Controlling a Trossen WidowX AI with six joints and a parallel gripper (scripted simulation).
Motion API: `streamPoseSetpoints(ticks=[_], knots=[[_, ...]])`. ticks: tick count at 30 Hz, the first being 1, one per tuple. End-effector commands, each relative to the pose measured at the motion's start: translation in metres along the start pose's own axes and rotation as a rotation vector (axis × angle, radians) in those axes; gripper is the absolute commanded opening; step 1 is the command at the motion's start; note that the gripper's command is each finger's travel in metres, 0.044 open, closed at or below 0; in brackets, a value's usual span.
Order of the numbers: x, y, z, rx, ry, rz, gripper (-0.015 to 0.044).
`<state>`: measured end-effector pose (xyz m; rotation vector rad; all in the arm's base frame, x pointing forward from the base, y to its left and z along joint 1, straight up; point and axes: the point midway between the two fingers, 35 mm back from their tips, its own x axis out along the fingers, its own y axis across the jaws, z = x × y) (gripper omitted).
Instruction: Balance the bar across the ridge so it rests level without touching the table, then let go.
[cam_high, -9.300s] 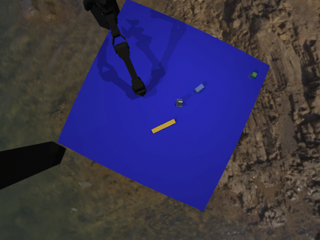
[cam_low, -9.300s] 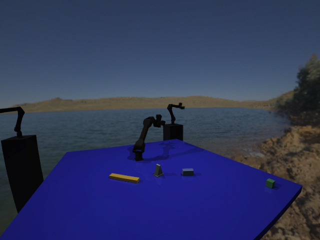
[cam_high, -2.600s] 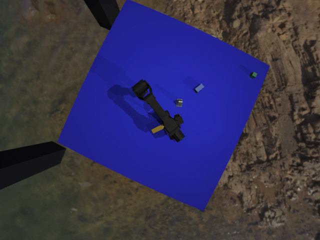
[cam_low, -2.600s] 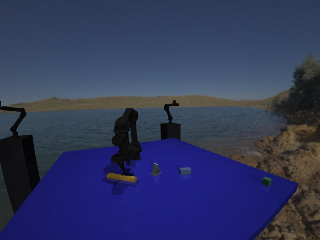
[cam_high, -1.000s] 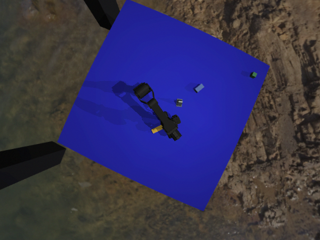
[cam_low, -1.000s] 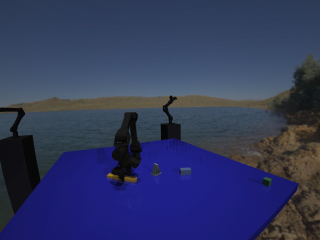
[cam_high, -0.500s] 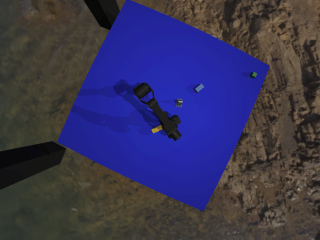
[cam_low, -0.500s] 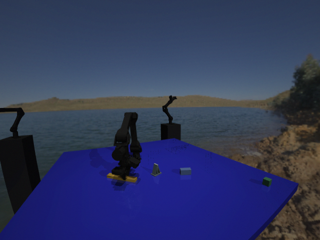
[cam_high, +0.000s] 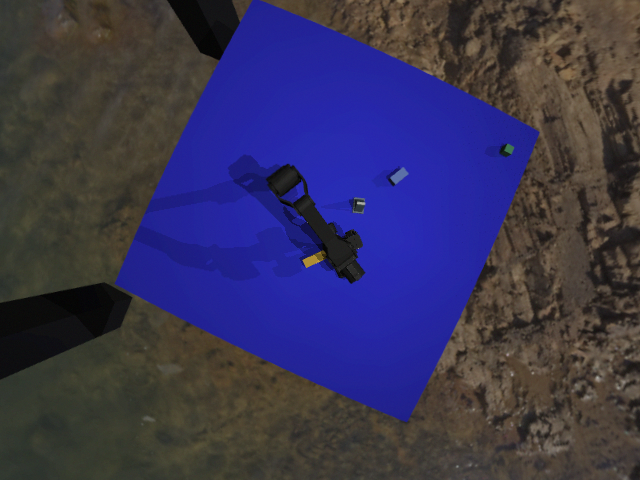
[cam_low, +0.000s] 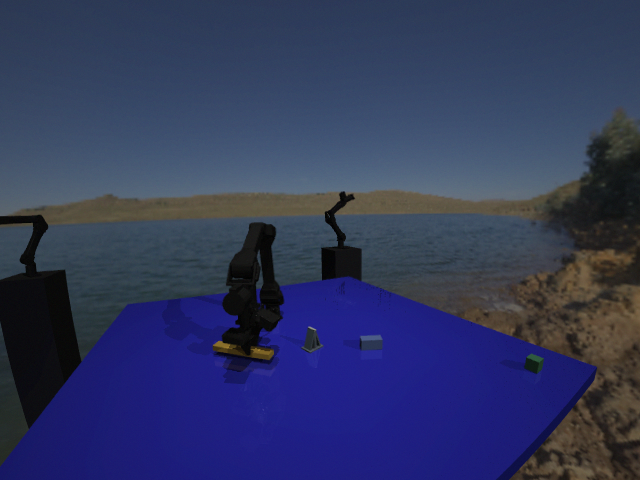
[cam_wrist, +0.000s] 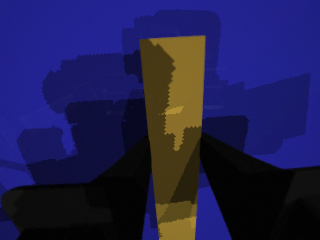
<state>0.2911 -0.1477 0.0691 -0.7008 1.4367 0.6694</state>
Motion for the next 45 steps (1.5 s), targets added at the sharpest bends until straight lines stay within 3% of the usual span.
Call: streamPoseSetpoints(ticks=[1,34,45], knots=[[-0.013,-0.002,0.000,-0.001,0.000,-0.006,0.0000],[-0.097,0.002,-0.001,-0.006,0.004,-0.006,0.0000],[-0.098,0.011,0.031,-0.160,0.001,-0.005,0.0000]])
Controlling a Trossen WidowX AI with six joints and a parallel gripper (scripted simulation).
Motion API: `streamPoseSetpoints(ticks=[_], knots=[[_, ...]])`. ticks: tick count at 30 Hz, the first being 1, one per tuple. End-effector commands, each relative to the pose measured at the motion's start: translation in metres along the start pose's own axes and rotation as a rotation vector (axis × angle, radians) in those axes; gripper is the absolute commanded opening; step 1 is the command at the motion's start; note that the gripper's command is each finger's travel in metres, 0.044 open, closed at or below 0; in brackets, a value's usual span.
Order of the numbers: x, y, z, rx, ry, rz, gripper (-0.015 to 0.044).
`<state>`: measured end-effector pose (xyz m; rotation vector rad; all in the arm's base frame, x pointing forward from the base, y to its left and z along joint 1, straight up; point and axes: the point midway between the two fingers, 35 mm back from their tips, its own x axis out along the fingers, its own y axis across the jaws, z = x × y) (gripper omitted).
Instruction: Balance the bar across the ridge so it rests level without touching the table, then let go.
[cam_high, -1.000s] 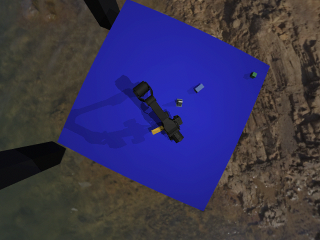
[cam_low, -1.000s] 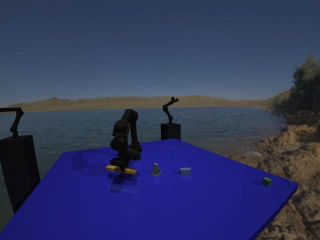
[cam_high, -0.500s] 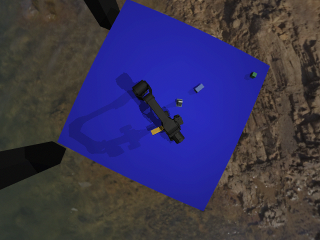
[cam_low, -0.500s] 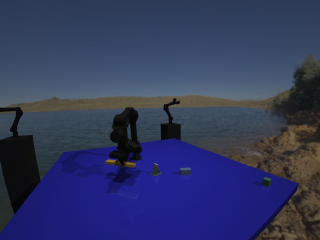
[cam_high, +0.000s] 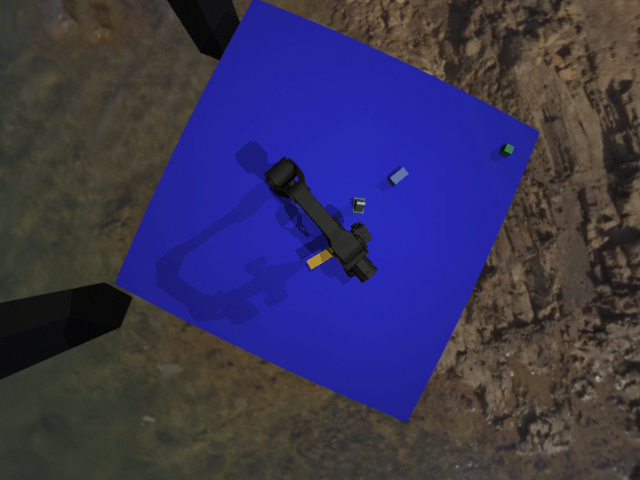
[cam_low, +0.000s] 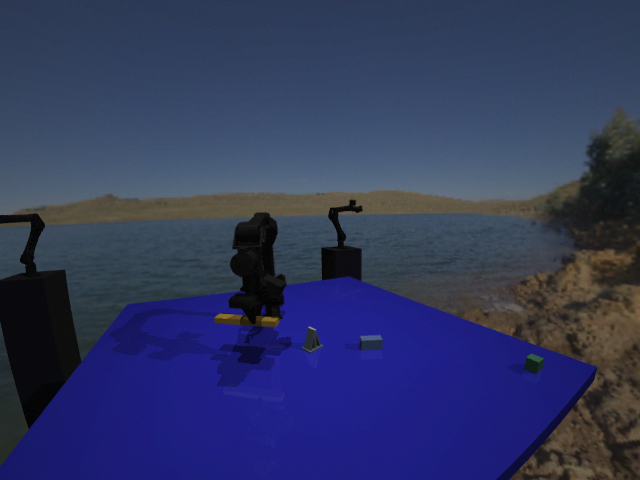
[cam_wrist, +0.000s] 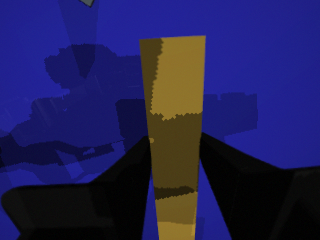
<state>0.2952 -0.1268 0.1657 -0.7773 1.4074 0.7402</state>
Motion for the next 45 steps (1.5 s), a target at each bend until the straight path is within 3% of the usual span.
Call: streamPoseSetpoints(ticks=[1,45], knots=[[-0.001,0.003,0.016,-0.082,0.004,-0.001,0.0000],[-0.004,0.094,0.158,-0.844,-0.015,0.003,0.0000]])
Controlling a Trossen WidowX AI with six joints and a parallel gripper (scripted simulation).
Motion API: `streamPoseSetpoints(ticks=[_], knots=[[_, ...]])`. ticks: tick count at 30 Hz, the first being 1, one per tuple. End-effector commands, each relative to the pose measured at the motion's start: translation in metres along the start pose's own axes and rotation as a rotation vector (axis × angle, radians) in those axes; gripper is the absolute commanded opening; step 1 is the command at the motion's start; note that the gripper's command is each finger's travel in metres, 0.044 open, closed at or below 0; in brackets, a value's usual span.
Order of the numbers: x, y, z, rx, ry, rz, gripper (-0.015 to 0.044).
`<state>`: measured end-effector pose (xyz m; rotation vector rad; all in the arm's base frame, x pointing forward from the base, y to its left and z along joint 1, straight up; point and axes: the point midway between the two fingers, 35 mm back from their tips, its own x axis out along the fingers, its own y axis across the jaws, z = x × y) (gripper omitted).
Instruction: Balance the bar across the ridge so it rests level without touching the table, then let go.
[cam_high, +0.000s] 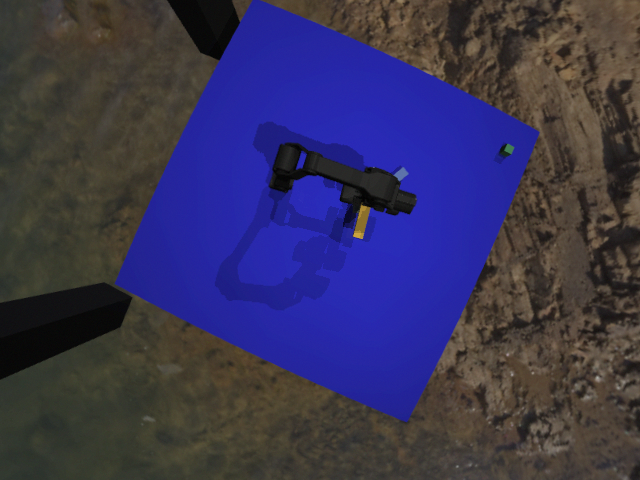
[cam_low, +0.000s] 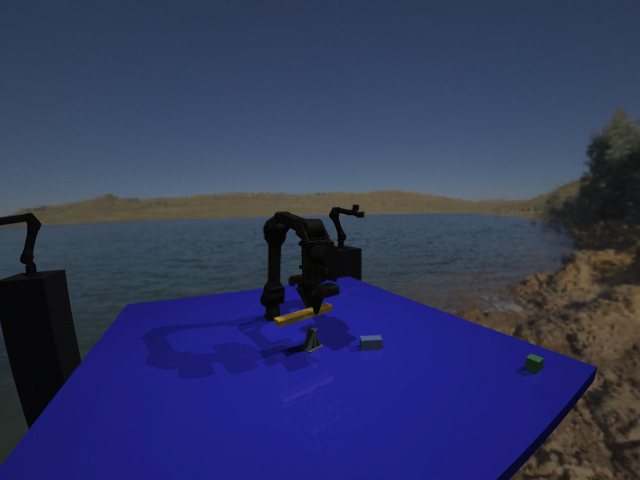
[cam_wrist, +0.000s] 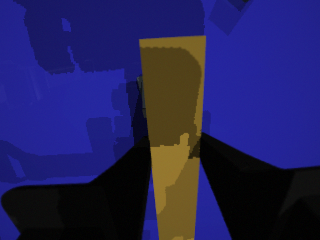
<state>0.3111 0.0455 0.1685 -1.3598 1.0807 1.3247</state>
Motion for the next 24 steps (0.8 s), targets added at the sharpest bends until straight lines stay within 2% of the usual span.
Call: streamPoseSetpoints(ticks=[1,7,24], knots=[[0.000,0.004,0.015,-0.074,0.004,0.003,0.0000],[0.000,0.012,0.030,-0.142,0.002,0.004,0.0000],[0.024,0.013,0.031,-0.143,0.002,0.004,0.0000]])
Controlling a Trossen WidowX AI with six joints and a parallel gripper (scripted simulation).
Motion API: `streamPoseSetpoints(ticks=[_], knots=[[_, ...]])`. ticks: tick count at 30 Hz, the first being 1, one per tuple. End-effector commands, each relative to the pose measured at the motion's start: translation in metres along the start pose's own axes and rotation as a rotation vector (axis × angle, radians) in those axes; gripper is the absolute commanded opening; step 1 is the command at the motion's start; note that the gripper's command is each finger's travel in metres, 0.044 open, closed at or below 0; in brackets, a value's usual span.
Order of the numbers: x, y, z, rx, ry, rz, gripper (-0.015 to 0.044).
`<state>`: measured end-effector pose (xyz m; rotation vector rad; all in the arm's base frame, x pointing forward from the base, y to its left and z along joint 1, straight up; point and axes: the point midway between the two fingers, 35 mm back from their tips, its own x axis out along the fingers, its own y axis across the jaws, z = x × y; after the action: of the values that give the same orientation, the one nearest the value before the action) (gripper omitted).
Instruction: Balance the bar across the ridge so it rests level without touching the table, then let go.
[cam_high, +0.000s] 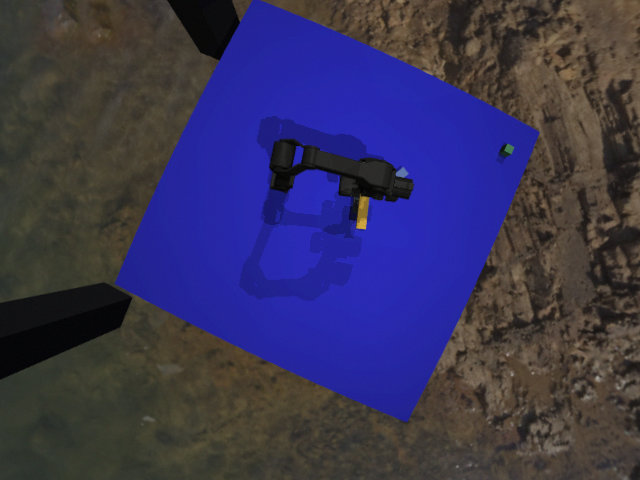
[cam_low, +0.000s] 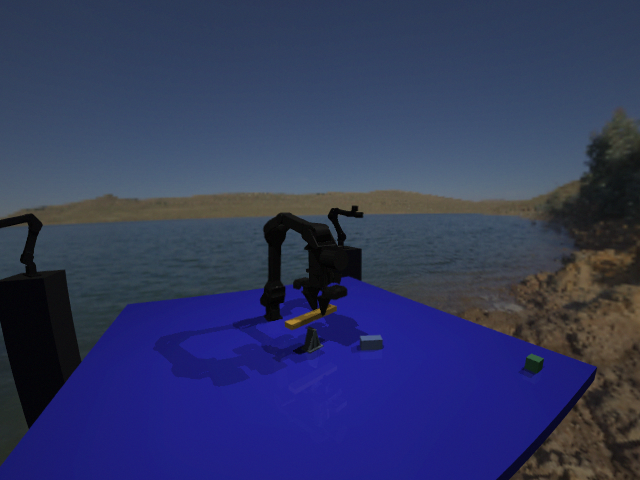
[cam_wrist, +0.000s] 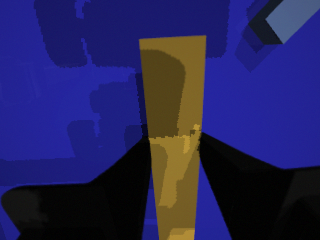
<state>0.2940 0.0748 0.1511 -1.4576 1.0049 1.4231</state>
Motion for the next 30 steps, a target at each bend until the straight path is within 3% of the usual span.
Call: streamPoseSetpoints(ticks=[1,30], knots=[[0.008,0.001,-0.001,-0.005,0.004,0.002,0.0000],[0.026,0.003,-0.001,-0.006,0.004,0.003,0.0000]])
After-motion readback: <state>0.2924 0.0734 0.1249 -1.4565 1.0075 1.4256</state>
